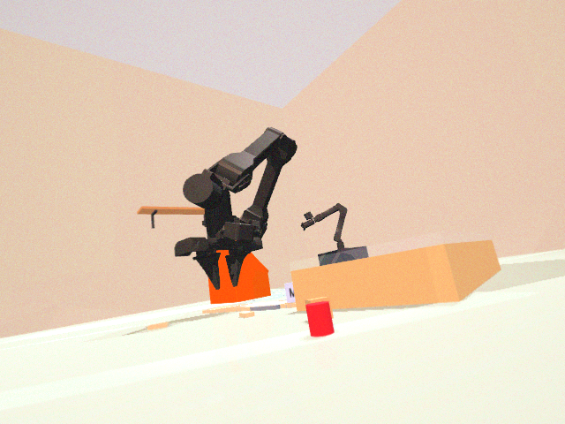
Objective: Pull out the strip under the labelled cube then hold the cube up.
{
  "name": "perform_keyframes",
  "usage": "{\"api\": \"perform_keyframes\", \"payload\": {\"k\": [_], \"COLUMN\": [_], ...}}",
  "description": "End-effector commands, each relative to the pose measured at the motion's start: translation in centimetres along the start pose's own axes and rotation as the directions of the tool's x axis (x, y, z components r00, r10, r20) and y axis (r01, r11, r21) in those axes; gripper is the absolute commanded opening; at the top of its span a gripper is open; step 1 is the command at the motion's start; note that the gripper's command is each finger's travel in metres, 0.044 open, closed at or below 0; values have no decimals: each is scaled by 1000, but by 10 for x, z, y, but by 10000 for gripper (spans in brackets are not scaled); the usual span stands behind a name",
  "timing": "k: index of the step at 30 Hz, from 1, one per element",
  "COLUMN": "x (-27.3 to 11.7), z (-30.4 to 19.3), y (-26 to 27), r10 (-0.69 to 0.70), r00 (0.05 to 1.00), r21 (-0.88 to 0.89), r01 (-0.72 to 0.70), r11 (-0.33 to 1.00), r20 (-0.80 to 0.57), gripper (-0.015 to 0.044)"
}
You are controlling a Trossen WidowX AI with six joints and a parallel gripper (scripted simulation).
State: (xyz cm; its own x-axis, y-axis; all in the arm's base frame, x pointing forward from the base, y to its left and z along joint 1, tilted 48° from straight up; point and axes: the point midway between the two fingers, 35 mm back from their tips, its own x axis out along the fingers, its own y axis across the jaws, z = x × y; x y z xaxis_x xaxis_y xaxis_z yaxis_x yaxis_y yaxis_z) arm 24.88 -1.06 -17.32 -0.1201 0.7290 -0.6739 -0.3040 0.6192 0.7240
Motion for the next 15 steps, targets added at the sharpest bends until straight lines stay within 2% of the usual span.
{"api": "perform_keyframes", "payload": {"k": [1,6,15], "x": [-2,-4,-7], "z": [17,33,60], "y": [0,0,0], "r10": [-1,-1,0], "r00": [1000,1000,1000], "r21": [-4,-5,-6], "r01": [1,1,0], "r11": [1000,1000,1000], "r20": [5,5,6], "gripper": [315,440,440]}}
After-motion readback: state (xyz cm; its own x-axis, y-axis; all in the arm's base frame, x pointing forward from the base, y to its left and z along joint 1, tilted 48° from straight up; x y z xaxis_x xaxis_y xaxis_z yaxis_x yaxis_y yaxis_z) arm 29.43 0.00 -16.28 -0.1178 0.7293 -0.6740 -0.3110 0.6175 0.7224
